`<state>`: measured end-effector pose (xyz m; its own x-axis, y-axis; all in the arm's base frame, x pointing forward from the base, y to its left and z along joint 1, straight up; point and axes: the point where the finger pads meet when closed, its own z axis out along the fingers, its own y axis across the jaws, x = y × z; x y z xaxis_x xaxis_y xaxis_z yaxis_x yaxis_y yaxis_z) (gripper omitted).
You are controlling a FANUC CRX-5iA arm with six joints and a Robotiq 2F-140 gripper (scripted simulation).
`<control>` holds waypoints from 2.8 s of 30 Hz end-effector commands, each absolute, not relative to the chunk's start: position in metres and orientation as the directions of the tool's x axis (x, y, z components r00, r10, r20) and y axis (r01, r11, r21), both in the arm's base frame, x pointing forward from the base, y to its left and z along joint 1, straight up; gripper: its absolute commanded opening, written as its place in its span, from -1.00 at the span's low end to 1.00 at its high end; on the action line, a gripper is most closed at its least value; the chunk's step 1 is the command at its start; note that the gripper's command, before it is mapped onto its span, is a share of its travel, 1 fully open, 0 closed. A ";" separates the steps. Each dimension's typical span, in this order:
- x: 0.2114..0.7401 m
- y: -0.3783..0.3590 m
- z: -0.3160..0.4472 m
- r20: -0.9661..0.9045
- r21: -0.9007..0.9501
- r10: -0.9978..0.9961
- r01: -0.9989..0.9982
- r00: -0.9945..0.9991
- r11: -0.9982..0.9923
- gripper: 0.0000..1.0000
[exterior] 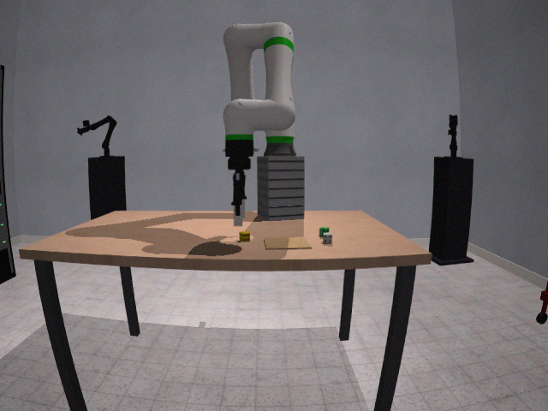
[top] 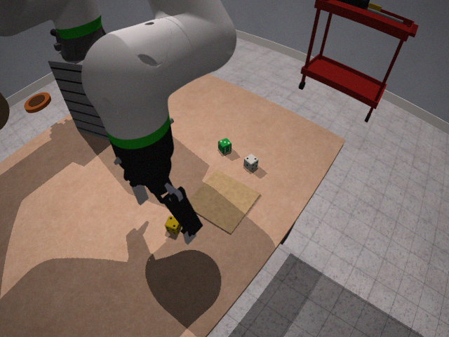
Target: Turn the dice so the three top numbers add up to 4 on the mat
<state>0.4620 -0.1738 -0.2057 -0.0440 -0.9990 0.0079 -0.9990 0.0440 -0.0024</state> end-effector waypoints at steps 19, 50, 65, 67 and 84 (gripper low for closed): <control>0.462 -0.174 -0.206 0.008 -0.003 -0.999 -0.999 -0.044 0.044 1.00; 0.467 -0.142 -0.206 0.008 -0.003 -0.999 -0.999 -0.044 0.044 1.00; 0.482 -0.045 -0.207 0.008 -0.003 -0.999 -0.999 -0.044 0.044 1.00; 0.485 -0.027 -0.207 0.008 -0.003 -0.999 -0.999 -0.044 0.044 1.00; 0.502 0.082 -0.208 0.008 -0.003 -0.999 -0.999 -0.044 0.044 1.00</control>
<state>0.4996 0.0721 -0.2075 -0.0433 -0.9990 0.0060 -0.9991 0.0433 -0.0022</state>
